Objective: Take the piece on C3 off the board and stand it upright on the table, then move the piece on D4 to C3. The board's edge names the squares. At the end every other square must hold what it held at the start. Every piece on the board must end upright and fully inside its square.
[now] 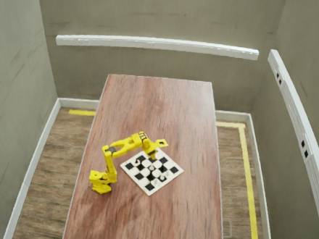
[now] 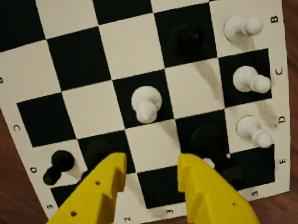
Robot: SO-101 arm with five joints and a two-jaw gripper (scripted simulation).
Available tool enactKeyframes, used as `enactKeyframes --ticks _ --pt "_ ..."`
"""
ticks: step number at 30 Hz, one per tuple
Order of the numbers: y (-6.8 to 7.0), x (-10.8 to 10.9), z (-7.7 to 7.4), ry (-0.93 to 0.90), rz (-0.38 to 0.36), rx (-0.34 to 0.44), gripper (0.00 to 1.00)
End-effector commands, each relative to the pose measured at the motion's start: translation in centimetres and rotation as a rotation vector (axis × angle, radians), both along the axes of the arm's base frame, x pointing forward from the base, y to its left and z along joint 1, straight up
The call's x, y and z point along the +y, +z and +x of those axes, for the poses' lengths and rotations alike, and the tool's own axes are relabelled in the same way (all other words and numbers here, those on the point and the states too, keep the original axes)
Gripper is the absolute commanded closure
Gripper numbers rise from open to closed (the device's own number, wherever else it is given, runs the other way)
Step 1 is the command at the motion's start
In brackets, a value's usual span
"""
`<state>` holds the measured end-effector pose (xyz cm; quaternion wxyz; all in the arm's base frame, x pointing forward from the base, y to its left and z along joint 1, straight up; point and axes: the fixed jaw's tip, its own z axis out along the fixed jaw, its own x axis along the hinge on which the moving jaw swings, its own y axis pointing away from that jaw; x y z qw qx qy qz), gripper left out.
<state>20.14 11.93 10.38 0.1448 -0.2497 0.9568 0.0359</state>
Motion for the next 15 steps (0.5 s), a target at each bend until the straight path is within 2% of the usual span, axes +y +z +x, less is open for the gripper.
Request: enactKeyframes --ticks 1,15 --pt "-0.03 0.19 -0.02 -0.003 -0.002 0.011 0.90" --pt "-0.76 0.26 -0.25 0.005 -0.002 0.012 0.90"
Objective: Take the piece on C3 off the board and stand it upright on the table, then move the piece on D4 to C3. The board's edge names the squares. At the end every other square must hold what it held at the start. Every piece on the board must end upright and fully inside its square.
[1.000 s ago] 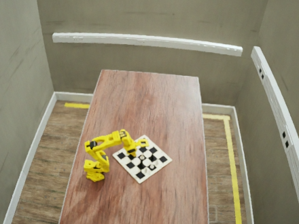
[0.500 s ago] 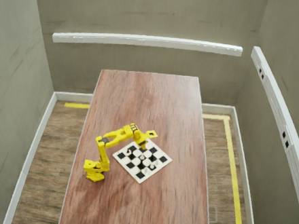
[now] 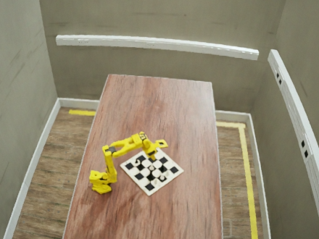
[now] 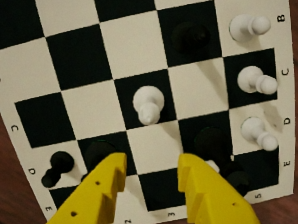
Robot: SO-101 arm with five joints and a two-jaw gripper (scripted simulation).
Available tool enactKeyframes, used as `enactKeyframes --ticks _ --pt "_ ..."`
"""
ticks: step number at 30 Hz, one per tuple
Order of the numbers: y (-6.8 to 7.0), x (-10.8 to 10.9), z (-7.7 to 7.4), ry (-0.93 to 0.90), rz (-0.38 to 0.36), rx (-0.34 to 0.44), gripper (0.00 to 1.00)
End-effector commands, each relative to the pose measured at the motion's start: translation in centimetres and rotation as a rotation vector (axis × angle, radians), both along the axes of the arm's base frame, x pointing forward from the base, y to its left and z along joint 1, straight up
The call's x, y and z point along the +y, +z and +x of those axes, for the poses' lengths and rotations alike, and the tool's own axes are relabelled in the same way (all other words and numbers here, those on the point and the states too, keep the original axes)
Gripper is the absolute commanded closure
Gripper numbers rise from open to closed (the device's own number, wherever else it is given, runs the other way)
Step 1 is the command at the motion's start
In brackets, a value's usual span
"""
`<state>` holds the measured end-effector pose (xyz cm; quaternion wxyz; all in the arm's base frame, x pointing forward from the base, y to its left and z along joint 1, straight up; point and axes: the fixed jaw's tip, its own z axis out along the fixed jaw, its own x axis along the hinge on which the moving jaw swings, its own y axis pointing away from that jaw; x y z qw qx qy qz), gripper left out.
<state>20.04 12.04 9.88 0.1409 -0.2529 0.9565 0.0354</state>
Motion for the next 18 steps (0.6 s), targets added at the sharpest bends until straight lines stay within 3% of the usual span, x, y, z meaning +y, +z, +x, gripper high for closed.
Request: enactKeyframes --ticks 1,18 --pt "-0.26 0.14 -0.16 -0.001 0.002 0.005 0.90" --pt "-0.25 0.06 -0.31 -0.001 0.002 0.005 0.90"
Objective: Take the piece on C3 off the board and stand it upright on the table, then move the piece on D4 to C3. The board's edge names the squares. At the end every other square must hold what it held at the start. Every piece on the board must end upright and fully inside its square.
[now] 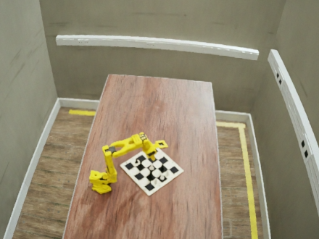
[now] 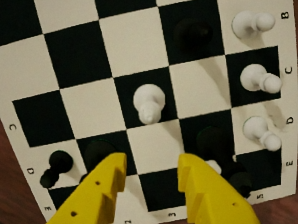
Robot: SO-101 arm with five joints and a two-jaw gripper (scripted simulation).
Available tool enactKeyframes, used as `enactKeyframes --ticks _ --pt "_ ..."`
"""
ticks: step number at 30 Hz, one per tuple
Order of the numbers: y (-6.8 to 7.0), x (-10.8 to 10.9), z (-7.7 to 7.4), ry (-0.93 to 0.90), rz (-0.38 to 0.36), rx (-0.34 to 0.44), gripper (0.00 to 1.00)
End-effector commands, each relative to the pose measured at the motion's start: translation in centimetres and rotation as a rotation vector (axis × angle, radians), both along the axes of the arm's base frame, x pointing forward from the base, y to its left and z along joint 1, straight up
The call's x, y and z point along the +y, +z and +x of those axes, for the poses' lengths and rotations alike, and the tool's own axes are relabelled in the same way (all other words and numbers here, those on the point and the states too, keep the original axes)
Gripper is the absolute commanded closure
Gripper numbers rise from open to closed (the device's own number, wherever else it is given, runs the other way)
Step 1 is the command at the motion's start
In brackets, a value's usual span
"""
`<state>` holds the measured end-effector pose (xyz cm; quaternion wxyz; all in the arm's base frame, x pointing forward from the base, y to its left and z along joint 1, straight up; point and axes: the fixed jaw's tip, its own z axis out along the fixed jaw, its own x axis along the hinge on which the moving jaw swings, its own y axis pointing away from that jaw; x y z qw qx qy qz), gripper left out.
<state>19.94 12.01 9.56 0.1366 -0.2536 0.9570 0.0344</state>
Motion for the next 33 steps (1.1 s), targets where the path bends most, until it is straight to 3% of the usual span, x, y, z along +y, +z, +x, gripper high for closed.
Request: enactKeyframes --ticks 1,10,20,33 --pt "0.1 0.1 -0.2 -0.003 0.006 -0.003 0.90" --pt "-0.2 0.1 -0.2 -0.003 0.006 -0.003 0.90" --pt "-1.4 0.1 -0.2 -0.003 0.006 -0.003 0.90" --pt "-4.9 0.1 -0.1 -0.003 0.006 -0.003 0.90"
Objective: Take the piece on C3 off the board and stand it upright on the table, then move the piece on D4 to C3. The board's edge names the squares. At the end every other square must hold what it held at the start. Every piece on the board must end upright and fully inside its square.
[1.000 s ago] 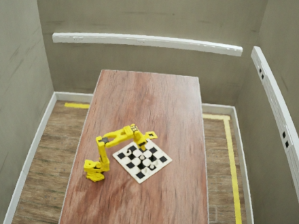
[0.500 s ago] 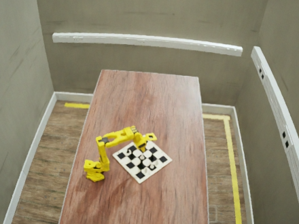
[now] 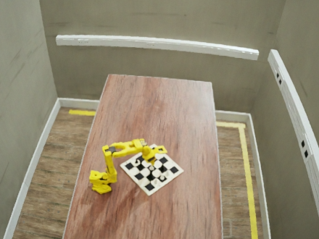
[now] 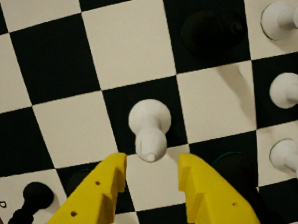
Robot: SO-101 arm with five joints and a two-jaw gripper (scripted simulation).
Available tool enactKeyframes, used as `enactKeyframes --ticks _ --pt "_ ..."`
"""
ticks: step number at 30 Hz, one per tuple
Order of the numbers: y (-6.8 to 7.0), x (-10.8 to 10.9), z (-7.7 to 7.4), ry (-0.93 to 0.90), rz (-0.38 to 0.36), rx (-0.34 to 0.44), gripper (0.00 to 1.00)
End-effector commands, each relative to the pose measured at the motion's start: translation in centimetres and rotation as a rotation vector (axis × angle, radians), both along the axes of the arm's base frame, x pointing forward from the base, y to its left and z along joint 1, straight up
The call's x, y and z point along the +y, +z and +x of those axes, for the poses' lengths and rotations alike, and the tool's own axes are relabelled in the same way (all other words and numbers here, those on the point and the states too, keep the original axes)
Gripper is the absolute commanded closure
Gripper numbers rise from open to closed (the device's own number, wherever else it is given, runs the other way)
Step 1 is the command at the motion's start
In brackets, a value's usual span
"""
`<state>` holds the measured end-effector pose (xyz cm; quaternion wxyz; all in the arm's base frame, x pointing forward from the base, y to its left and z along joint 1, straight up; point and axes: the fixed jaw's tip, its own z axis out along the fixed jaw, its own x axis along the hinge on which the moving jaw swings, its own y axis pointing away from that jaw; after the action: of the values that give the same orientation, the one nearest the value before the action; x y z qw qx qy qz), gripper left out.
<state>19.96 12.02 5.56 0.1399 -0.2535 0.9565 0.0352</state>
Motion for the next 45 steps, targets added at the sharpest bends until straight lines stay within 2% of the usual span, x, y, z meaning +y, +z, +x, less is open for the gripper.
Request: enactKeyframes --ticks 1,15,32,45 --pt "-1.1 0.1 -0.1 -0.003 0.003 0.003 0.90" --pt "-3.0 0.2 -0.1 -0.003 0.003 0.003 0.90" --pt "-3.6 -0.1 -0.5 -0.002 0.002 0.004 0.90" --pt "-3.3 0.0 -0.4 -0.002 0.002 0.004 0.90"
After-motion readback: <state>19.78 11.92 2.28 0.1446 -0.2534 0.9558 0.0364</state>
